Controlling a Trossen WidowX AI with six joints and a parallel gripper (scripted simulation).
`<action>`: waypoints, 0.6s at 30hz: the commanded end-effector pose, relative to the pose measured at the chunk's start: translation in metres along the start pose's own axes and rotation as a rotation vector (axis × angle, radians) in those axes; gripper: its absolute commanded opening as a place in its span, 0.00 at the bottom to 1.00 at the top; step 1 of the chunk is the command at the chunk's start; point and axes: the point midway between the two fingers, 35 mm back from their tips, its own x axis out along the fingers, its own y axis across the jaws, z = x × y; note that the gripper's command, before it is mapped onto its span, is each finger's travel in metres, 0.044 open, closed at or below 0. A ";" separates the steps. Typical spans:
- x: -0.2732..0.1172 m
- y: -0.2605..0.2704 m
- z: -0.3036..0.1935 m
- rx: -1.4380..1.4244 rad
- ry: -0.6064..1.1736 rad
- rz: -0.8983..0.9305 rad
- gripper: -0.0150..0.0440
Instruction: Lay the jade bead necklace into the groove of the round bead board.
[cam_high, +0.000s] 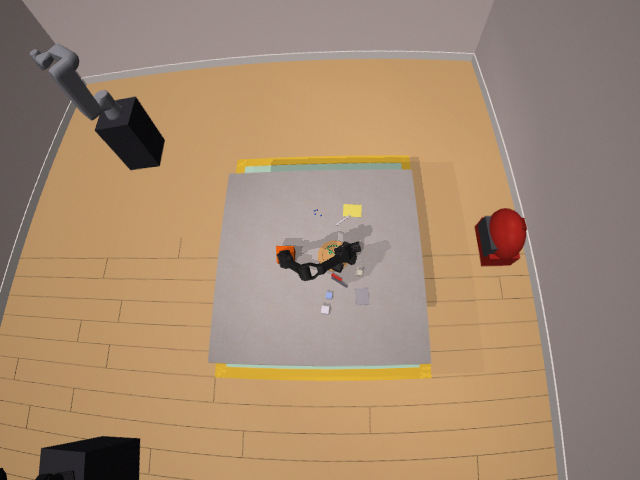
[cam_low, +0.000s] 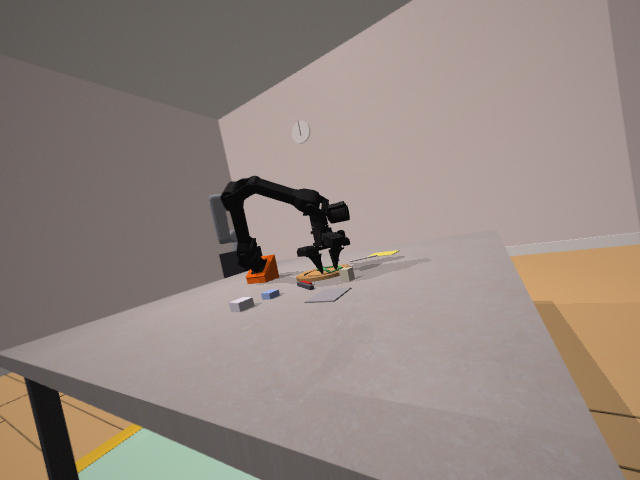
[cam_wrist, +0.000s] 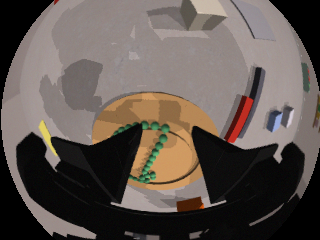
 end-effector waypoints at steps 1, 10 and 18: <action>-0.002 0.000 0.000 -0.002 0.000 -0.001 0.88; -0.005 -0.001 -0.001 -0.005 -0.001 -0.003 1.00; -0.005 -0.001 -0.001 -0.005 -0.001 -0.003 1.00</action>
